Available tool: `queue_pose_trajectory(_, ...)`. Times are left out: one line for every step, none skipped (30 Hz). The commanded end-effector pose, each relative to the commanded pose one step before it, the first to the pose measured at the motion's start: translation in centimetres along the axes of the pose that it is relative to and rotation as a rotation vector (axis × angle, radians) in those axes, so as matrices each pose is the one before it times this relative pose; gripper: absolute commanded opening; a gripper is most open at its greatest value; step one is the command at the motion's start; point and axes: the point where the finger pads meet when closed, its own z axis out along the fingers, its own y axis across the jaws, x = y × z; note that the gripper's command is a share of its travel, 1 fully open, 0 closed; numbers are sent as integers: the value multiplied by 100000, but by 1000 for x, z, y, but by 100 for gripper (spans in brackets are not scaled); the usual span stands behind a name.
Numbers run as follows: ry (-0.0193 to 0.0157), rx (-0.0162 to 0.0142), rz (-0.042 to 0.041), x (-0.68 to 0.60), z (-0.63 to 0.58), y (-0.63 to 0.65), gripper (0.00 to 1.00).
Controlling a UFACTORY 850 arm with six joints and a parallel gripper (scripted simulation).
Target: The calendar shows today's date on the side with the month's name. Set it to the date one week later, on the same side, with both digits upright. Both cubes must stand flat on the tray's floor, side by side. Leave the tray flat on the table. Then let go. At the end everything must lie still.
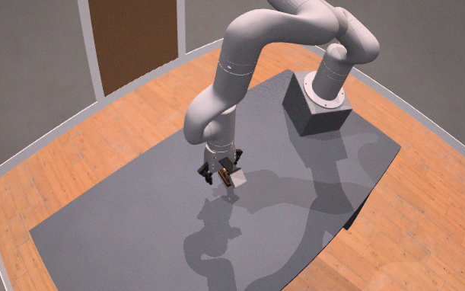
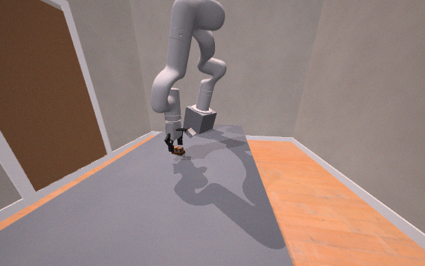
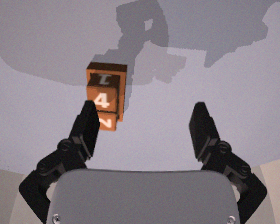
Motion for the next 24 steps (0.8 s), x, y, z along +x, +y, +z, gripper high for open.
queue_pose_trajectory(-11,331,5159,-1755,-26,696,100)
queue_pose_trajectory(0,0,0,-454,7,183,100)
queue_pose_trajectory(0,0,0,-206,3,83,100)
queue_pose_trajectory(0,0,0,-35,1,14,100)
queue_pose_trajectory(0,0,0,0,0,0,100)
queue_pose_trajectory(0,0,0,0,0,0,100)
queue_pose_trajectory(0,0,116,-5,0,2,100)
queue_pose_trajectory(0,0,680,-28,1,12,100)
queue_pose_trajectory(0,0,1489,-62,1,26,100)
queue_pose_trajectory(0,0,2265,-93,2,40,100)
queue_pose_trajectory(0,0,2810,-115,2,52,100)
queue_pose_trajectory(0,0,3005,-122,2,59,100)
queue_pose_trajectory(0,1,107,-786,13,418,100)
queue_pose_trajectory(0,0,0,-648,11,345,100)
queue_pose_trajectory(0,0,0,-422,7,224,100)
queue_pose_trajectory(-1,0,0,-193,3,102,100)
queue_pose_trajectory(0,0,0,-33,1,17,100)
queue_pose_trajectory(0,0,117,-5,0,2,100)
queue_pose_trajectory(0,0,688,-27,1,15,100)
queue_pose_trajectory(0,0,1506,-59,1,32,100)
queue_pose_trajectory(0,0,2290,-90,2,50,100)
queue_pose_trajectory(0,0,0,0,0,0,100)
queue_pose_trajectory(0,0,0,0,0,0,100)
queue_pose_trajectory(0,0,2841,-110,2,65,100)
